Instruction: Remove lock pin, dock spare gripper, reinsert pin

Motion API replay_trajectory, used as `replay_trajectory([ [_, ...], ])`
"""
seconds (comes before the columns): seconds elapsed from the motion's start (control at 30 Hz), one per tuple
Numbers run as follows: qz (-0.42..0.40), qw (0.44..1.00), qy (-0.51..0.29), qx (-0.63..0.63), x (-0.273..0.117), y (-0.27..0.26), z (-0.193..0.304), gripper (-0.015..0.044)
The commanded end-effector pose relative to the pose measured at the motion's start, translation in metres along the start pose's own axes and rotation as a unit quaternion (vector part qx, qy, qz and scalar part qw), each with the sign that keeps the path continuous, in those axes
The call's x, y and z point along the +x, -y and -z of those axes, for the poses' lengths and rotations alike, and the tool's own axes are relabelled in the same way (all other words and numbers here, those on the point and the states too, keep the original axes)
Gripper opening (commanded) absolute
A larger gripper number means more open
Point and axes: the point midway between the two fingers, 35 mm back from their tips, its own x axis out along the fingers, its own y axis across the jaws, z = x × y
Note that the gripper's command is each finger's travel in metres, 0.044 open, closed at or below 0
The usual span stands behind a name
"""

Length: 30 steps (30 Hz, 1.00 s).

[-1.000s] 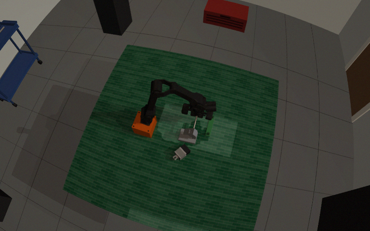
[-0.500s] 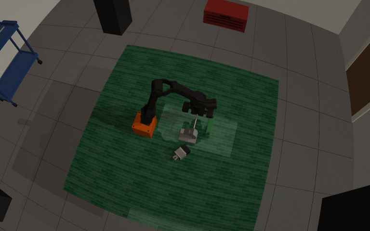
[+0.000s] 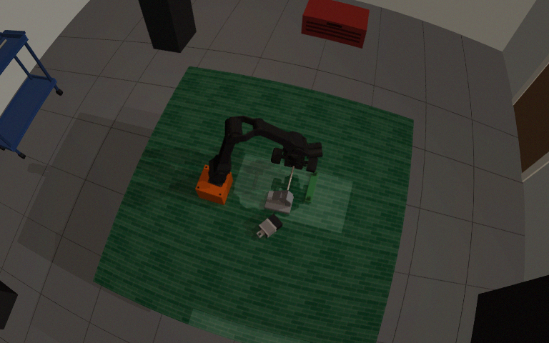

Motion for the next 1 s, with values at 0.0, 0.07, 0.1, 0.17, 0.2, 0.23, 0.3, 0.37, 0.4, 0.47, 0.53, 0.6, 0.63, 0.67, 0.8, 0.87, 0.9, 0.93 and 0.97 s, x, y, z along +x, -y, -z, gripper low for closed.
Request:
replay_trajectory([
  [0.0,0.000,1.000,-0.001,0.001,0.000,0.001,-0.004,0.0000],
  [0.07,0.000,1.000,-0.001,0.001,-0.001,0.001,-0.005,0.0000],
  [0.1,0.000,1.000,-0.002,0.001,-0.001,0.001,-0.006,0.0000],
  [0.17,0.000,1.000,-0.002,0.001,-0.001,0.001,-0.008,0.0000],
  [0.2,0.000,1.000,-0.002,0.001,-0.001,0.001,-0.009,0.0000],
  [0.23,0.000,1.000,-0.002,0.001,-0.001,0.001,-0.010,0.0000],
  [0.3,0.000,1.000,-0.002,0.001,-0.001,0.001,-0.011,0.0000],
  [0.37,-0.001,1.000,-0.002,0.001,-0.001,0.001,-0.013,0.0000],
  [0.4,-0.001,1.000,-0.002,0.001,-0.001,0.001,-0.014,0.0000],
  [0.47,-0.001,1.000,-0.002,0.001,-0.001,0.001,-0.016,0.0000],
  [0.53,-0.001,1.000,-0.003,0.001,-0.001,0.000,-0.018,0.0000],
  [0.6,-0.001,1.000,-0.002,0.001,-0.003,0.000,-0.018,0.0000],
  [0.63,-0.001,1.000,-0.002,0.001,-0.004,0.000,-0.018,0.0000],
  [0.67,-0.001,1.000,-0.002,0.001,-0.006,0.000,-0.018,0.0000],
  [0.8,-0.005,1.000,-0.003,0.000,-0.013,-0.001,-0.019,0.0000],
  [0.87,-0.007,1.000,-0.004,0.000,-0.017,-0.002,-0.019,0.0000],
  [0.9,-0.009,1.000,-0.004,0.001,-0.018,-0.003,-0.019,0.0000],
  [0.93,-0.010,1.000,-0.005,0.001,-0.020,-0.003,-0.019,0.0000],
  [0.97,-0.011,1.000,-0.005,0.001,-0.021,-0.004,-0.020,0.0000],
])
